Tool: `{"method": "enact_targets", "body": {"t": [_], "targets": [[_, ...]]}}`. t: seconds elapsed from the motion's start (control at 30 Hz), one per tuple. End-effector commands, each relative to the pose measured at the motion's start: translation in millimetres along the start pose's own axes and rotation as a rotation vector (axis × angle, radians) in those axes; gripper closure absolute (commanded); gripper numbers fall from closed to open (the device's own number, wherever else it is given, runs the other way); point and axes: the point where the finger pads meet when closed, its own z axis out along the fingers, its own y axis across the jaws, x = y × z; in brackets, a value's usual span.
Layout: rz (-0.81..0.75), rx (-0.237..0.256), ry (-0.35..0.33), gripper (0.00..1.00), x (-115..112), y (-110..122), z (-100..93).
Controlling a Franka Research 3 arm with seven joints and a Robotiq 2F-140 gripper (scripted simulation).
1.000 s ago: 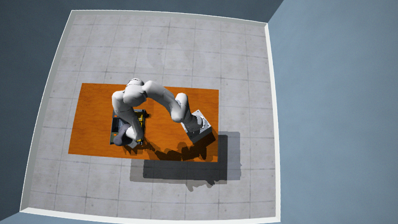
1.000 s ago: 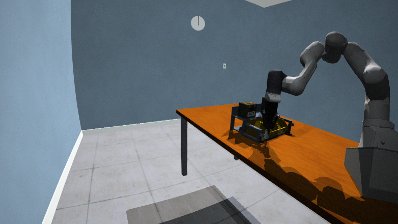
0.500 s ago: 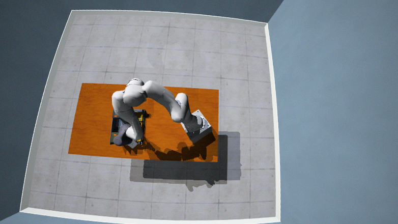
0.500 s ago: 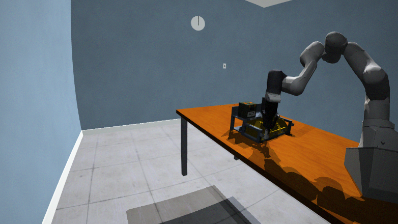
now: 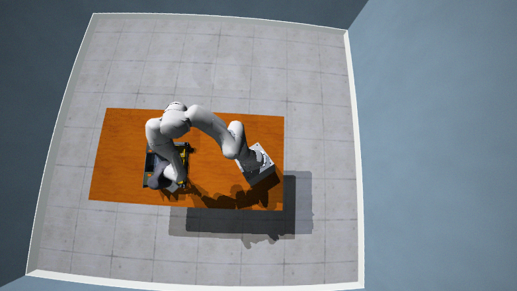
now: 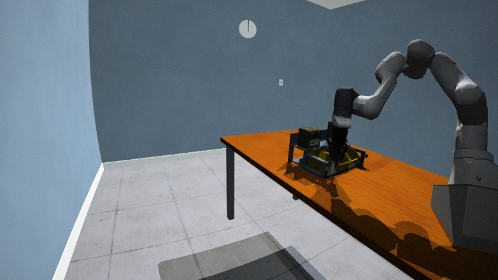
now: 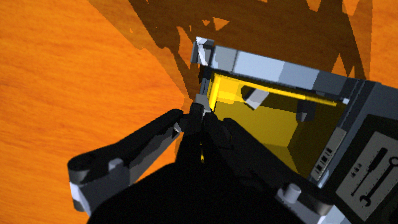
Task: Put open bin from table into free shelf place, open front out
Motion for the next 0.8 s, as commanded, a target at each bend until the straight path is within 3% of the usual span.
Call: {"method": "enact_targets", "body": {"t": [0.0,0.77], "targets": [[-0.001,0.001,0.0,1.0,-0.3,-1.3,-2.2],[-0.001,0.001,0.0,1.0,-0.3,-18.9,-19.8]]}}
